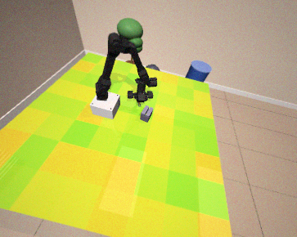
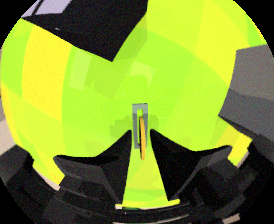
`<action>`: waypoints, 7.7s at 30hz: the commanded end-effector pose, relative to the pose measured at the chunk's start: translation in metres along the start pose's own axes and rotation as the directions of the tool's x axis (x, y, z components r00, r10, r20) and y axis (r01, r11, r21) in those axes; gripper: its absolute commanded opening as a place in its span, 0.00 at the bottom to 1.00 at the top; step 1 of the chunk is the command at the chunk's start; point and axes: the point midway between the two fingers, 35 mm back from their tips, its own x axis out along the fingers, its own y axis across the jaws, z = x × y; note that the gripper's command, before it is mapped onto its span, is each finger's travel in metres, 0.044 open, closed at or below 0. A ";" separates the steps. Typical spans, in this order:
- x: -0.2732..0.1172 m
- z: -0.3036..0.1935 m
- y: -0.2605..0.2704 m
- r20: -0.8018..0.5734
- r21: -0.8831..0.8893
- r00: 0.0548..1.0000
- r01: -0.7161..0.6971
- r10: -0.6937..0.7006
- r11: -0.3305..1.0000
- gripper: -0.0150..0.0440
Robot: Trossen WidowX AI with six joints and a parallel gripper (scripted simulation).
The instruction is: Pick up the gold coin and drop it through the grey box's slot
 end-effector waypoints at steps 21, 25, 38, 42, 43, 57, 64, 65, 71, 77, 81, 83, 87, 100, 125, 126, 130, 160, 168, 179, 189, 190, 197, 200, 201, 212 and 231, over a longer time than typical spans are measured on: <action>-0.014 0.000 0.003 0.005 -0.004 1.000 -0.002 0.002 1.000 0.25; -0.024 0.000 0.004 0.005 -0.004 1.000 -0.002 0.002 1.000 0.25; -0.057 0.000 0.005 0.005 -0.004 1.000 -0.003 0.003 1.000 0.25; -0.067 0.000 0.004 0.005 -0.004 1.000 -0.003 0.003 1.000 0.25; -0.069 0.000 0.004 0.005 -0.004 1.000 -0.003 0.003 1.000 0.25; -0.094 0.000 0.000 0.004 0.017 1.000 -0.002 0.002 1.000 0.25; -0.094 -0.002 -0.003 0.004 0.239 1.000 -0.003 0.002 0.971 0.25; -0.094 -0.002 -0.003 0.004 0.271 1.000 -0.003 0.002 0.963 0.25; -0.094 -0.005 -0.006 0.004 0.454 1.000 -0.003 0.002 0.891 0.25; -0.094 -0.005 -0.007 0.004 0.525 1.000 -0.004 0.002 0.851 0.25; -0.094 -0.005 -0.006 0.004 0.525 1.000 -0.004 0.002 0.851 0.25; -0.095 -0.003 -0.005 0.004 0.525 1.000 -0.004 0.002 0.851 0.25; -0.095 0.005 0.000 0.004 0.524 1.000 -0.005 0.004 0.851 0.25; -0.096 0.031 0.014 0.000 0.533 1.000 -0.008 0.009 0.846 0.25; -0.097 0.090 0.032 0.009 0.529 1.000 -0.012 0.008 0.849 0.25; -0.097 0.092 0.032 0.009 0.529 1.000 -0.012 0.008 0.849 0.25; -0.097 0.102 0.034 0.011 0.528 1.000 -0.012 0.008 0.849 0.25; -0.096 0.132 0.036 0.010 0.530 1.000 -0.010 0.005 0.848 0.25; -0.098 0.139 0.038 0.011 0.523 1.000 -0.010 0.005 0.853 0.25; -0.097 0.138 0.036 0.010 0.527 1.000 -0.007 0.002 0.850 0.25; -0.094 0.138 0.037 0.010 0.527 1.000 -0.007 0.002 0.850 0.25; -0.093 0.138 0.037 0.010 0.527 1.000 -0.007 0.002 0.850 0.25; -0.089 0.139 0.037 0.010 0.527 1.000 -0.007 0.002 0.850 0.25; -0.088 0.139 0.037 0.010 0.527 1.000 -0.007 0.002 0.850 0.25; -0.087 0.139 0.037 0.010 0.527 1.000 -0.007 0.002 0.850 0.25; -0.082 0.139 0.037 0.010 0.523 1.000 -0.007 0.001 0.852 0.25; -0.080 0.139 0.037 0.010 0.525 1.000 -0.006 0.001 0.851 0.53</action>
